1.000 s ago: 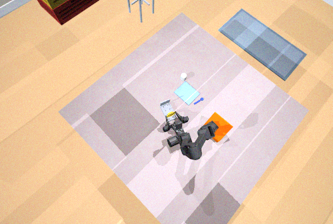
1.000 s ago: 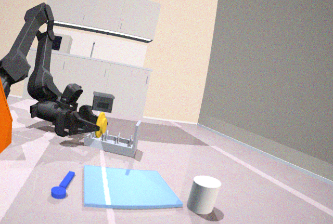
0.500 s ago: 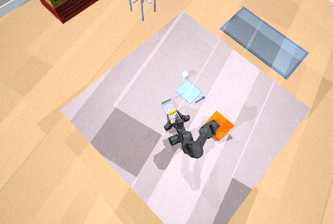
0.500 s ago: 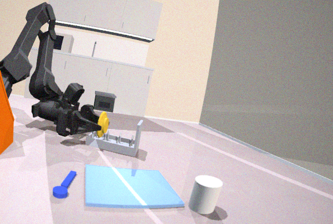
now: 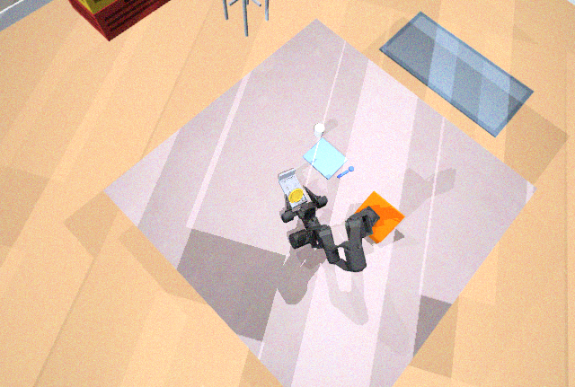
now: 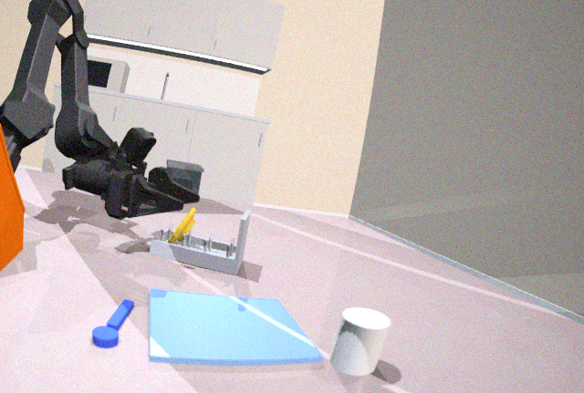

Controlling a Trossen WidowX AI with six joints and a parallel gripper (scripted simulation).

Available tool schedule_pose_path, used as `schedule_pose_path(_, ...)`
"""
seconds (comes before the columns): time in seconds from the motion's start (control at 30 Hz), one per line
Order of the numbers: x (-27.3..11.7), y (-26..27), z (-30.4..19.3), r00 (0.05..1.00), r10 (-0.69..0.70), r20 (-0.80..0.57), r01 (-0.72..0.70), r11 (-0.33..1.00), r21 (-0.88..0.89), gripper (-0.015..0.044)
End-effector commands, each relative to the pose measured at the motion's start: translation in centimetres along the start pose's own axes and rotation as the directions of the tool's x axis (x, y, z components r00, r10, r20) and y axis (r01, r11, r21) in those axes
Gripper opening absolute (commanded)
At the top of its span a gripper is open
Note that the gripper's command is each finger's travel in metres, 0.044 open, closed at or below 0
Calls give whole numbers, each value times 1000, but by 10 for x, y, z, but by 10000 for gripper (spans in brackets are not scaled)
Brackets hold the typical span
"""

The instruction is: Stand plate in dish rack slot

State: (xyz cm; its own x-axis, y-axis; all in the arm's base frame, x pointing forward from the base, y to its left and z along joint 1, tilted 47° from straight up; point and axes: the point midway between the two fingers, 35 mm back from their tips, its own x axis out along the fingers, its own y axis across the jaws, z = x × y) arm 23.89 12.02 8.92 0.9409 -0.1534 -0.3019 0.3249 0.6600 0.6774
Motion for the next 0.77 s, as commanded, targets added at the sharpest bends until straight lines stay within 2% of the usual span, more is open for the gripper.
schedule_pose_path(0.0,1,2,24,1000,-2,-1,2,1000,3,400)
schedule_pose_path(0.27,0,3,85,999,20,24,-20,1000,-1,400)
schedule_pose_path(0.4,-1,2,90,999,21,27,-21,1000,-7,400)
schedule_pose_path(0.73,20,-13,90,989,-133,-57,113,956,-272,400)
